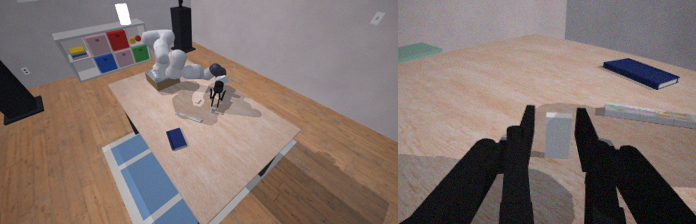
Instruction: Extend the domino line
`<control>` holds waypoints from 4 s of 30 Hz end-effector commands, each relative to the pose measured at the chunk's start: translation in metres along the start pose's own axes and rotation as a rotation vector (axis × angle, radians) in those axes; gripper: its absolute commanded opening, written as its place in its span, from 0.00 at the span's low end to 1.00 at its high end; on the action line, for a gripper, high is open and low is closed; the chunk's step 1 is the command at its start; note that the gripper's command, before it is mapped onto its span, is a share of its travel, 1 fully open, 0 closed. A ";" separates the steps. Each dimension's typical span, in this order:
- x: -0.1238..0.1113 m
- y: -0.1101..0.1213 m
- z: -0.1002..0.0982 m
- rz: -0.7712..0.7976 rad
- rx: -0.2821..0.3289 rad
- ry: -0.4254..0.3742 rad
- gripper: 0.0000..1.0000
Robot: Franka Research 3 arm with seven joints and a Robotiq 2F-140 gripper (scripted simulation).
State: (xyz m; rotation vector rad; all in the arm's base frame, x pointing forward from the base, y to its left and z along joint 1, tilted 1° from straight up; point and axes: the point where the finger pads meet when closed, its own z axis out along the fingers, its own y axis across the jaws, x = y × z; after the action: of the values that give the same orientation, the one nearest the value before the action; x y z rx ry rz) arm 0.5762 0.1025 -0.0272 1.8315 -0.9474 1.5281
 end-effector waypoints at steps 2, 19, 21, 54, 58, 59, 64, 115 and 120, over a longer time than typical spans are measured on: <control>0.012 0.004 -0.019 -0.008 -0.010 0.005 0.33; 0.026 0.003 -0.044 -0.008 -0.010 0.005 0.33; 0.027 0.003 -0.043 -0.008 -0.010 0.005 0.33; 0.086 0.005 0.008 -0.208 0.132 -0.025 0.33; 0.086 0.005 0.008 -0.272 0.178 -0.036 0.33; 0.086 0.004 0.008 -0.307 0.204 -0.042 0.33; 0.088 0.004 0.009 -0.491 0.341 -0.071 0.33; 0.094 -0.002 0.014 -1.444 1.063 -0.274 0.33; 0.095 -0.002 0.015 -1.512 1.115 -0.307 0.33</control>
State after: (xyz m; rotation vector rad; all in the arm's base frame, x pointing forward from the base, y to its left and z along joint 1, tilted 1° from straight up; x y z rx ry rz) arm 0.6023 0.0614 0.0671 2.4447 1.0259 0.8158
